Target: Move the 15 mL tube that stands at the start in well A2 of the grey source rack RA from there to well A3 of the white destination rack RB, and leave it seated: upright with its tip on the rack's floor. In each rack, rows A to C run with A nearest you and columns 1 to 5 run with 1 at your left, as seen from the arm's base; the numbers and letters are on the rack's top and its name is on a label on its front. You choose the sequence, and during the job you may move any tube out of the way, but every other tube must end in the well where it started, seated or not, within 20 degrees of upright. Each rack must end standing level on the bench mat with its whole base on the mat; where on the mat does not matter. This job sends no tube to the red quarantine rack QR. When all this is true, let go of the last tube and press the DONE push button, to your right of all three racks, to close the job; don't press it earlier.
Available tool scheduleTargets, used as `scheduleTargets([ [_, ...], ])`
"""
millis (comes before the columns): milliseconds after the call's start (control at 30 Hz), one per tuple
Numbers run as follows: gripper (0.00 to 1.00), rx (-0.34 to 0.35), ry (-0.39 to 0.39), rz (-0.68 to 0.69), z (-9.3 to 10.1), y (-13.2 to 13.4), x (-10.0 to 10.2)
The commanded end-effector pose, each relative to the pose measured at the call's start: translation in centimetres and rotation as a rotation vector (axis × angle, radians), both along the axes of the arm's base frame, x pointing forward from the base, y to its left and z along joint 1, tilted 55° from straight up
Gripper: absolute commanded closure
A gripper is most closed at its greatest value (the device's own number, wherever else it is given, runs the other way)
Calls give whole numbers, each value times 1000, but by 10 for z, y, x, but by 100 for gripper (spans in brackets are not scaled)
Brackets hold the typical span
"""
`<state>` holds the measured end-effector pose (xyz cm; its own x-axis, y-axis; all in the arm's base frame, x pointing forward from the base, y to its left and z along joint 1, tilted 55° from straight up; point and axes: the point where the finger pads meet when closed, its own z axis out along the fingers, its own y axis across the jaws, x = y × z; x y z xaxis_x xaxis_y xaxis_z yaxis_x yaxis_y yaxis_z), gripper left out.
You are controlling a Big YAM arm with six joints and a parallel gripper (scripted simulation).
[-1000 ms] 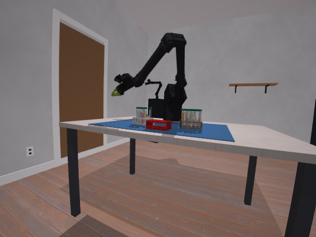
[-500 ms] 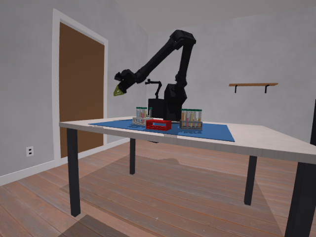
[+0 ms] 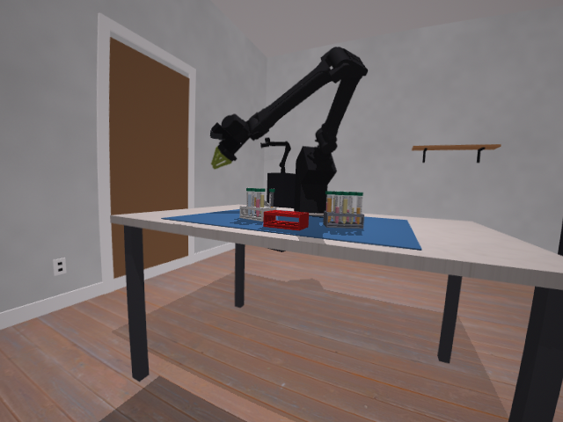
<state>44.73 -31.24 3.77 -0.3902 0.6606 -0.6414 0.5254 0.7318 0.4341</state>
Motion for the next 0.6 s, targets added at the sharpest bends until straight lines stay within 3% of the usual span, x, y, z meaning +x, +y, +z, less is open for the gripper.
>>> scheduleTargets([
  [0, 70, -43, -13, 82, 29, 8, 15],
  [67, 70, -25, 12, 78, 23, 23, 5],
  [167, 70, -41, -7, 165, 46, 27, 15],
  [300, 70, -22, 18, 161, 39, 42, 3],
  [400, 70, -17, 16, 199, 49, 54, 3],
  [433, 70, -39, -5, 232, 67, 50, 12],
  [467, 70, -38, -4, 248, 70, 54, 12],
  [567, 70, -18, 22, 244, 64, 72, -1],
])
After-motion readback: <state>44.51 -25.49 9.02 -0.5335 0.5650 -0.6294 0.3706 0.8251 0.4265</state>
